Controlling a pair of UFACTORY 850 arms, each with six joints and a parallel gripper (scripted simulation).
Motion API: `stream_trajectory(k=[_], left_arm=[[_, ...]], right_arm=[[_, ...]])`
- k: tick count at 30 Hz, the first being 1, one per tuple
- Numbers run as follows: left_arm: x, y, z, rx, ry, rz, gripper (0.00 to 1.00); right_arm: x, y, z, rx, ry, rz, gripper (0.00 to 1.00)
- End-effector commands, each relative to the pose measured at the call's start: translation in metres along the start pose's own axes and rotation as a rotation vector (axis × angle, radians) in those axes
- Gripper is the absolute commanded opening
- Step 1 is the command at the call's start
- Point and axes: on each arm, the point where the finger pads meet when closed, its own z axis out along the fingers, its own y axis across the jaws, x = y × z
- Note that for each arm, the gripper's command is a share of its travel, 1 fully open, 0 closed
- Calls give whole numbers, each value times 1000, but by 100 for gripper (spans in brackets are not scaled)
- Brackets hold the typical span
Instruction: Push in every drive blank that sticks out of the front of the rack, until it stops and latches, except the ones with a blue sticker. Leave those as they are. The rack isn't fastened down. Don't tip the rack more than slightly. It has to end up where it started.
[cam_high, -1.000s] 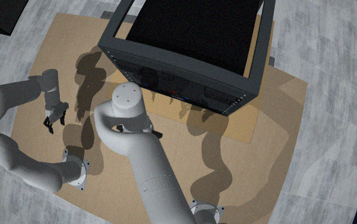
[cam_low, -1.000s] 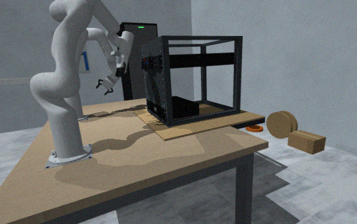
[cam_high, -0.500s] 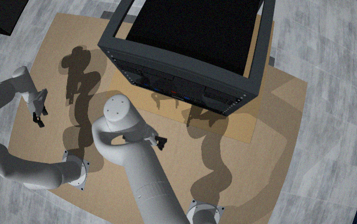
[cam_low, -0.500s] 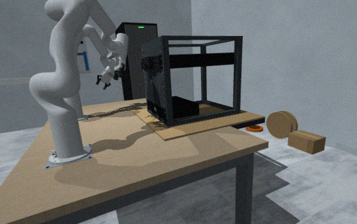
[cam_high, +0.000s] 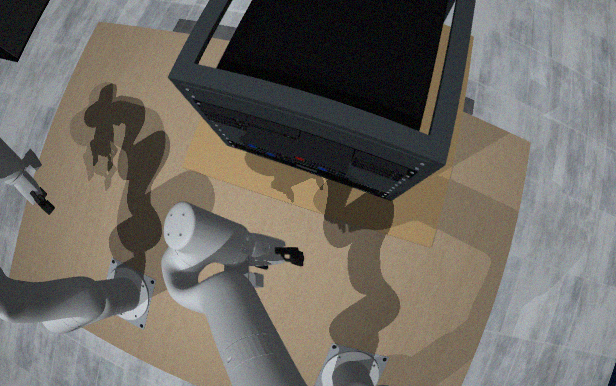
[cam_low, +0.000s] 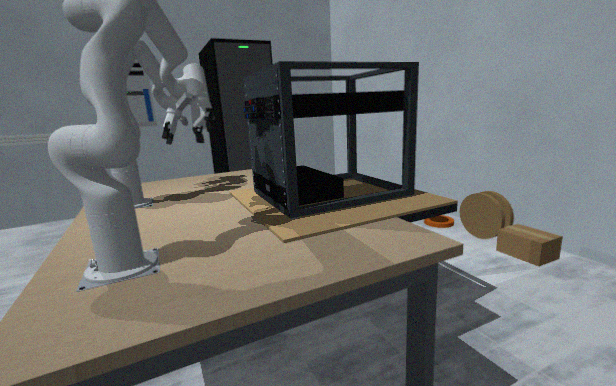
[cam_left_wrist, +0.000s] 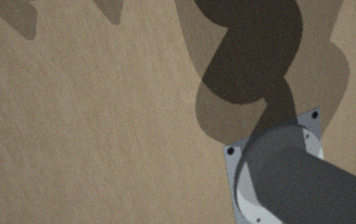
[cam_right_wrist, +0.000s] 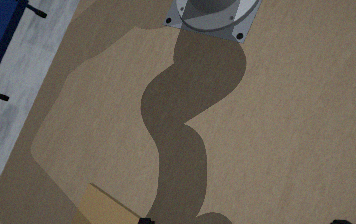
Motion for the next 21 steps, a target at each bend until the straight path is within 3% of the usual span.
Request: stream_trajectory(k=[1, 12, 14, 21], left_arm=[[-32, -17, -22, 34, 79, -244, 100], [-112, -37, -59, 64, 248, -768, 100], [-112, -37, -59, 64, 248, -768, 100], [-178, -40, -80, 68, 370, -1153, 100]], right_arm=[[5, -15, 7, 121, -64, -28, 100], [4, -52, 5, 440, -282, -124, 100], [4, -52, 5, 440, -282, -124, 100], [-1, -64, -10, 621, -453, -190, 100]])
